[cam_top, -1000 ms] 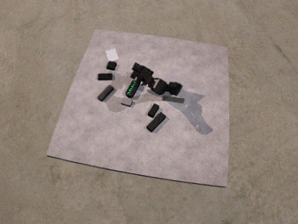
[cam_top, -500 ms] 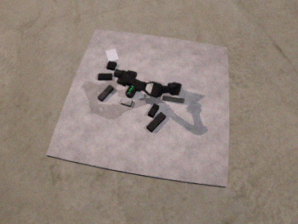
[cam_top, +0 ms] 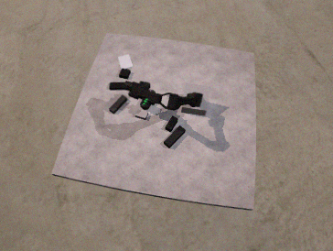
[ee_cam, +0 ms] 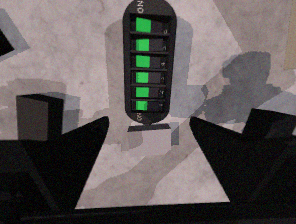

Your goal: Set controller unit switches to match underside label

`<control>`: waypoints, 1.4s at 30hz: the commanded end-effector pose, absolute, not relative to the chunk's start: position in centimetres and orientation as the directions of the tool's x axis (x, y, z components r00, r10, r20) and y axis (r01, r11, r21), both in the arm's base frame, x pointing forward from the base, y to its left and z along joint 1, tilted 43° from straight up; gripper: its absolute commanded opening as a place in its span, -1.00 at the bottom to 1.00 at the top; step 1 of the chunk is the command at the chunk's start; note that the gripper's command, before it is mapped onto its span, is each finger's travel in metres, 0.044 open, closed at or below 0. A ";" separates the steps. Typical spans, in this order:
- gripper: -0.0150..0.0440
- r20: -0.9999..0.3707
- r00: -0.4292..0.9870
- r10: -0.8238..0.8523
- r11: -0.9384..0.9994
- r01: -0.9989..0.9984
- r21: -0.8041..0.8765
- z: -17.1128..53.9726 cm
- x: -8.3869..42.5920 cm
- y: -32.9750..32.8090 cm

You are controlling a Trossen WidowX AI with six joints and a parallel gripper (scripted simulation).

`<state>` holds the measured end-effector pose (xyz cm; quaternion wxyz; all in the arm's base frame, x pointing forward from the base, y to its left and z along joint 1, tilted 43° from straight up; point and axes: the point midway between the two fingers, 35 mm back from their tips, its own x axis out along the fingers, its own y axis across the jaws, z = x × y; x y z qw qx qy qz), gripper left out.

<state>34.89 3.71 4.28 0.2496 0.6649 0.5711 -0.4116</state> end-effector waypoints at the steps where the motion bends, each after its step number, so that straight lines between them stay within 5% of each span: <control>1: 1.00 -0.835 0.001 0.550 -0.226 0.963 -0.148 3.5 34.9 4.1; 31: 1.00 -0.833 0.001 0.553 -0.225 0.963 -0.149 0.2 35.2 7.2; 35: 0.64 -0.833 0.001 0.553 -0.225 0.963 -0.149 0.2 35.2 7.2; 42: 0.61 -0.833 0.001 0.553 -0.225 0.963 -0.149 0.2 35.2 7.2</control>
